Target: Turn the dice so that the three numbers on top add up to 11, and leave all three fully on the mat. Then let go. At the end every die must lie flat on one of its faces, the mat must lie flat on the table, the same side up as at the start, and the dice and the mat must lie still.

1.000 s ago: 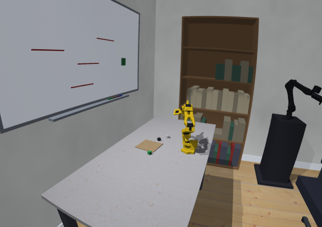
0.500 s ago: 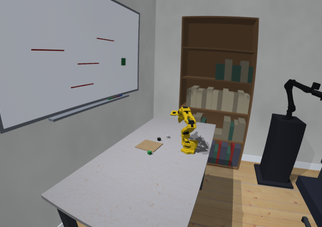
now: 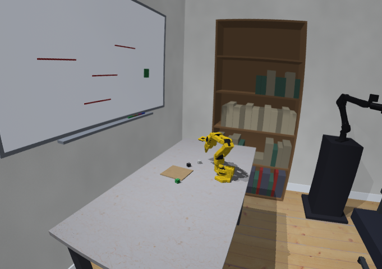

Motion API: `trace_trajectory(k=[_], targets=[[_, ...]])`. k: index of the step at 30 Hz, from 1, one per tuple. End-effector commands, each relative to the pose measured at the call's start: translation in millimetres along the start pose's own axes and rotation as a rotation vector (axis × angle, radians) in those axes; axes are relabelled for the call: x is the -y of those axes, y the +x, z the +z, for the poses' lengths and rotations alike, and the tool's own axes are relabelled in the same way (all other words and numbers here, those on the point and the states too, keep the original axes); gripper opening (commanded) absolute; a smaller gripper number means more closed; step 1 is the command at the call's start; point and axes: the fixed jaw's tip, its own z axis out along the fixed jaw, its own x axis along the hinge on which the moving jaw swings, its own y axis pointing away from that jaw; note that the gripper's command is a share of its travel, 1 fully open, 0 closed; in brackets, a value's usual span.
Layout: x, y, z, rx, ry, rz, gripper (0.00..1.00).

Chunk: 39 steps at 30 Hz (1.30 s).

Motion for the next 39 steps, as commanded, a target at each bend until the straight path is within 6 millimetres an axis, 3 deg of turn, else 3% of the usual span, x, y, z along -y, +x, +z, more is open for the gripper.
trace_trajectory(k=[1, 11, 39], targets=[[-8.9, -5.0, 8.7, 0.021, -0.022, 0.092, 0.43], [-31.6, 2.0, 26.0, -0.022, -0.083, 0.259, 0.32], [-41.2, 2.5, 31.6, -0.026, -0.105, 0.325, 0.28]])
